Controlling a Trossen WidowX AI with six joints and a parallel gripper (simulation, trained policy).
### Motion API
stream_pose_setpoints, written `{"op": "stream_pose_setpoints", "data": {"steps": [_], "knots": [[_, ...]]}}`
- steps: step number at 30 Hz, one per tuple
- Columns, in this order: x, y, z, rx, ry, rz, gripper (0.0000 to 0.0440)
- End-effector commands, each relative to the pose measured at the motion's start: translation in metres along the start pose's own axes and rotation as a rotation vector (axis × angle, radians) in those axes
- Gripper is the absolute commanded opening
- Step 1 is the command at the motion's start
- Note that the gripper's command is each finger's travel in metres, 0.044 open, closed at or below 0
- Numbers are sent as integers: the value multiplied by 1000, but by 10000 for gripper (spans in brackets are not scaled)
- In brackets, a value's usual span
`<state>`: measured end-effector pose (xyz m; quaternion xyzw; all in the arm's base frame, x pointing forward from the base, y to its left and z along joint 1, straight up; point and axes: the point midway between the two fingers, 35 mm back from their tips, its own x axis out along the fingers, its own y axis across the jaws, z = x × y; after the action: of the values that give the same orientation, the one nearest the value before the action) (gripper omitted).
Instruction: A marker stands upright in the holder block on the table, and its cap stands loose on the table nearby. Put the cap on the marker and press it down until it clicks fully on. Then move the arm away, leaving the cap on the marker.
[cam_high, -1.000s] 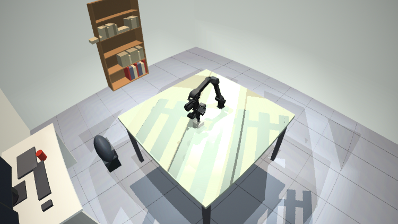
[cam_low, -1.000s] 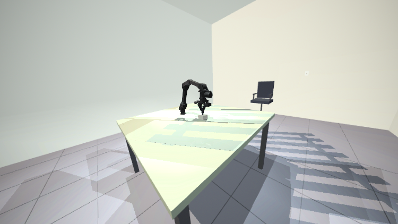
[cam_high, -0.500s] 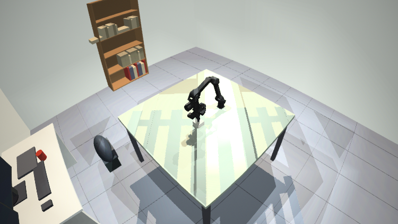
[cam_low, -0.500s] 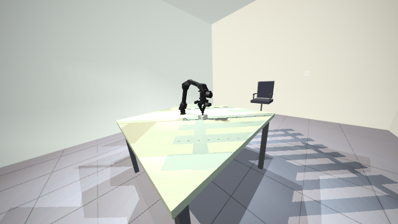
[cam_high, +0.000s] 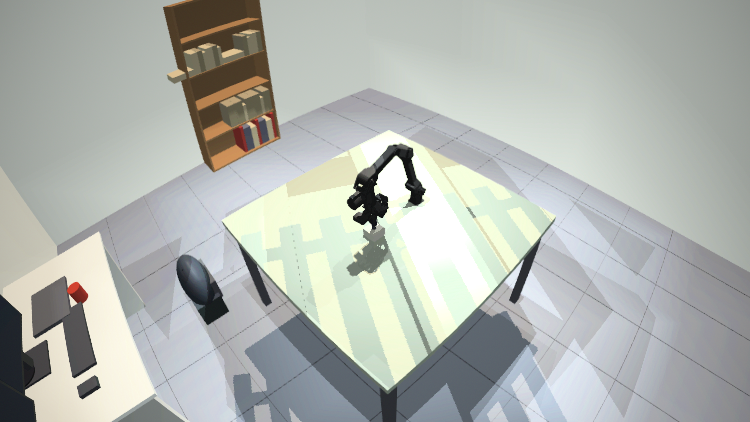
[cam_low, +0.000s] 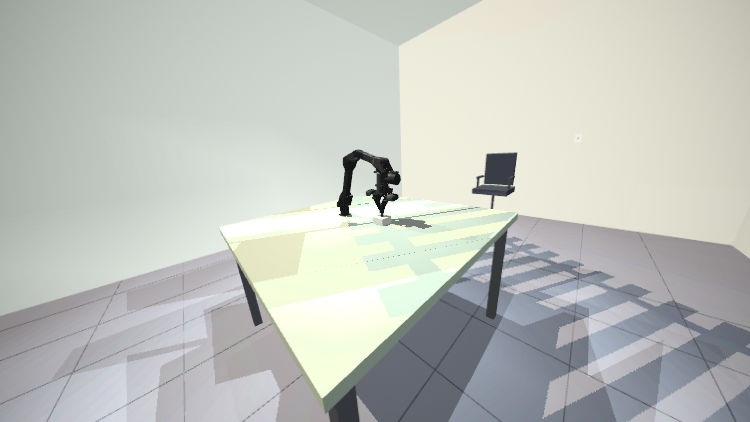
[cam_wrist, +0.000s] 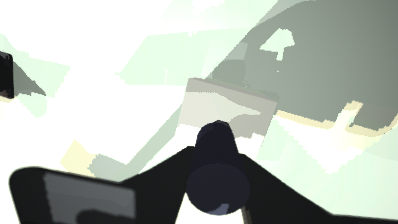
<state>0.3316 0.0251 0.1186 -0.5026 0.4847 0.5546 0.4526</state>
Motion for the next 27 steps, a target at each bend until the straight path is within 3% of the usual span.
{"op": "stream_pose_setpoints", "data": {"steps": [1,27], "knots": [[18,5,3,-10,-14,61,56],[19,5,3,-15,-14,60,77]]}}
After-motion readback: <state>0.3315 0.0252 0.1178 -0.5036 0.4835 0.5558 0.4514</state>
